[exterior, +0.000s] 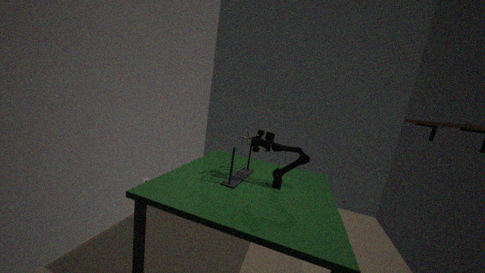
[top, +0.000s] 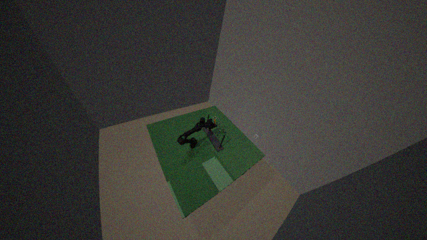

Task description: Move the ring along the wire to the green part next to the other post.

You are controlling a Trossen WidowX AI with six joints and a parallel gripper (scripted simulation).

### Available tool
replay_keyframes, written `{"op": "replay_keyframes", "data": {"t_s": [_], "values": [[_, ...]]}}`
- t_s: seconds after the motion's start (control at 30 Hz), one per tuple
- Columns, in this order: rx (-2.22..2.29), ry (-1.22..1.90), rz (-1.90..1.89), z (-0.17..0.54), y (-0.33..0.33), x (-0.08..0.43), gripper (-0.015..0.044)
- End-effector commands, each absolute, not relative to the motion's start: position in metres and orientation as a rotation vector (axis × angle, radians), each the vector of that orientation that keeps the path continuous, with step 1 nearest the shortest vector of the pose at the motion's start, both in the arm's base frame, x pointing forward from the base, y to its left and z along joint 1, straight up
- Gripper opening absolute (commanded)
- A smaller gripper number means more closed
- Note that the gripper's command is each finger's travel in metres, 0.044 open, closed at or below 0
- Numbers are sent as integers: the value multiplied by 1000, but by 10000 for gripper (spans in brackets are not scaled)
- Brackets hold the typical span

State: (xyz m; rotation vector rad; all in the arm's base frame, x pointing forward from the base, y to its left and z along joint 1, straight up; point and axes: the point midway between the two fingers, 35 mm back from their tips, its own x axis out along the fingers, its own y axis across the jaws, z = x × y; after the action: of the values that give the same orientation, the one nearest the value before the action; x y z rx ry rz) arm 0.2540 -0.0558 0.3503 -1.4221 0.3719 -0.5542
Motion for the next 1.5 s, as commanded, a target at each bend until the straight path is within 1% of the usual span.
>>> {"op": "replay_keyframes", "data": {"t_s": [0.0,1.47], "values": [[-1460,373,-551,347,-55,255,-150],[-1660,342,-595,351,-57,255,-150]]}}
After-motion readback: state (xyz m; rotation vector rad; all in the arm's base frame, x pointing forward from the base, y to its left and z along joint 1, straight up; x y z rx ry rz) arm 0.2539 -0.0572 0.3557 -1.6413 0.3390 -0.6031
